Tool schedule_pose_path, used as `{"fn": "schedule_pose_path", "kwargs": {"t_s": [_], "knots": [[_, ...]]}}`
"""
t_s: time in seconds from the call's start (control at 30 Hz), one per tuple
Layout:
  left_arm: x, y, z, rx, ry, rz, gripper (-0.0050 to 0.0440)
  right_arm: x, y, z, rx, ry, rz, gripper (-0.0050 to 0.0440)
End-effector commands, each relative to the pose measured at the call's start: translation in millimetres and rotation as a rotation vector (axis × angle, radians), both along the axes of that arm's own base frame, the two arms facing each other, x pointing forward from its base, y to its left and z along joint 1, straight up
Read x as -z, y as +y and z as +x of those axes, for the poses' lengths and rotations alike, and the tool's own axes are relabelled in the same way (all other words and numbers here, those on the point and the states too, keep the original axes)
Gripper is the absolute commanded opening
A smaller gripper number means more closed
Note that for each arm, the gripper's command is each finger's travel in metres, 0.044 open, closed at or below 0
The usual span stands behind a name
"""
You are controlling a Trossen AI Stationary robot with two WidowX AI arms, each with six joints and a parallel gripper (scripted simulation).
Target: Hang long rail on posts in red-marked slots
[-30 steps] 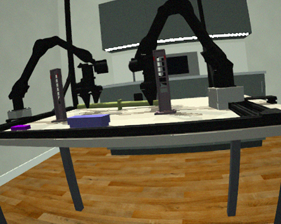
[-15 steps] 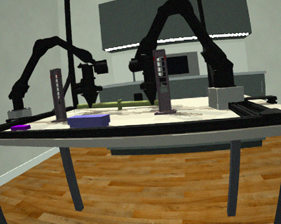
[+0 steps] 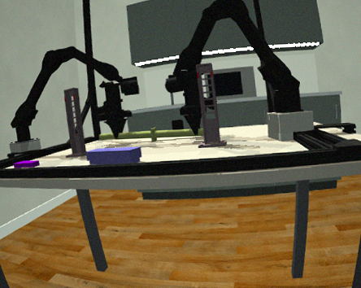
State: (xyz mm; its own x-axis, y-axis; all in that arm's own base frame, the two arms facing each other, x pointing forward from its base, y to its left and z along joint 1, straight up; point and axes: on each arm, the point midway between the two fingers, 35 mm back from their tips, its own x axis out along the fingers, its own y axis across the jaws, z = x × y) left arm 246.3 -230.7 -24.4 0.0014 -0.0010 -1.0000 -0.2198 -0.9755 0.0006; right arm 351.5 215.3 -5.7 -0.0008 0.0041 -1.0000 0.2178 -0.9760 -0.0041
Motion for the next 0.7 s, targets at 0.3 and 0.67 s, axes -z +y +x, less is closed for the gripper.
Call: {"fn": "schedule_pose_path", "kwargs": {"t_s": [0.3, 0.67], "knots": [[-4, -1, 4, 0.001, -0.013, -0.004, 0.0000, 5, -1, -2, -0.003, 0.015, -0.006, 0.0000], [-43, 1, 1, 0.002, 0.003, 0.000, 0.0000, -28, -2, 1, -0.002, -0.002, -0.003, 0.0000]]}}
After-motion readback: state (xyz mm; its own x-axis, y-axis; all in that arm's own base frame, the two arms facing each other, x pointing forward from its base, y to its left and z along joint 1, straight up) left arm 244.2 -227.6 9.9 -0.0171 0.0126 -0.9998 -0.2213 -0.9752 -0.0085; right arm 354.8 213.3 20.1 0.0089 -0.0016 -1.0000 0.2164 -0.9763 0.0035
